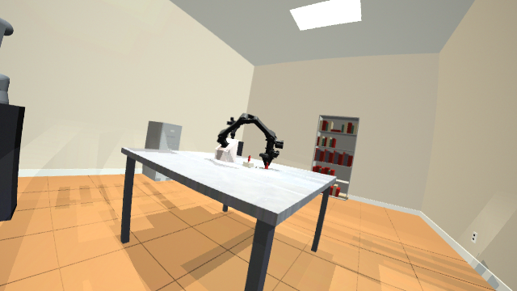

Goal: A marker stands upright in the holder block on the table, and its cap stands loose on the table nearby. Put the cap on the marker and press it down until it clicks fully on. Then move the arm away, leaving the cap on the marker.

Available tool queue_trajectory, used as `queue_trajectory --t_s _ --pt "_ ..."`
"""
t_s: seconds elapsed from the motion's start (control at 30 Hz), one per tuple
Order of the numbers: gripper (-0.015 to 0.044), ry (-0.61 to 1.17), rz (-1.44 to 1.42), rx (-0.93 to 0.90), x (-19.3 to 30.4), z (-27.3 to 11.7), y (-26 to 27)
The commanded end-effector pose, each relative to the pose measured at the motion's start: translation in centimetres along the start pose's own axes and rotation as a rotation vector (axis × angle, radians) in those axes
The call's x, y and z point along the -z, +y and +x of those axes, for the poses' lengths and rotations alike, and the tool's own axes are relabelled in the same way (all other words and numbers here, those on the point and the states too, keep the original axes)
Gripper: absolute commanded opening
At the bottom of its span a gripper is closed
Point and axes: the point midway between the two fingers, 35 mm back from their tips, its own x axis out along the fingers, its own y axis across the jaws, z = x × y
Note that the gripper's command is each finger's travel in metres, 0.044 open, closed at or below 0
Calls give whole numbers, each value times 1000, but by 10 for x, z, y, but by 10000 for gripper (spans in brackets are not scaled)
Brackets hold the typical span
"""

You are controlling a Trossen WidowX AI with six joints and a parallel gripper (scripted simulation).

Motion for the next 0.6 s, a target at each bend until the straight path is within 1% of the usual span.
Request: queue_trajectory --t_s 0.0,0.1,0.23,0.53,0.57 --pt "234 1 -7 5 2 6 -1" --pt "234 1 -7 6 2 9 -1" --pt "129 1 -7 5 2 9 0" --pt "69 1 -7 5 2 9 0" --pt "43 -1 -7 6 2 8 0"
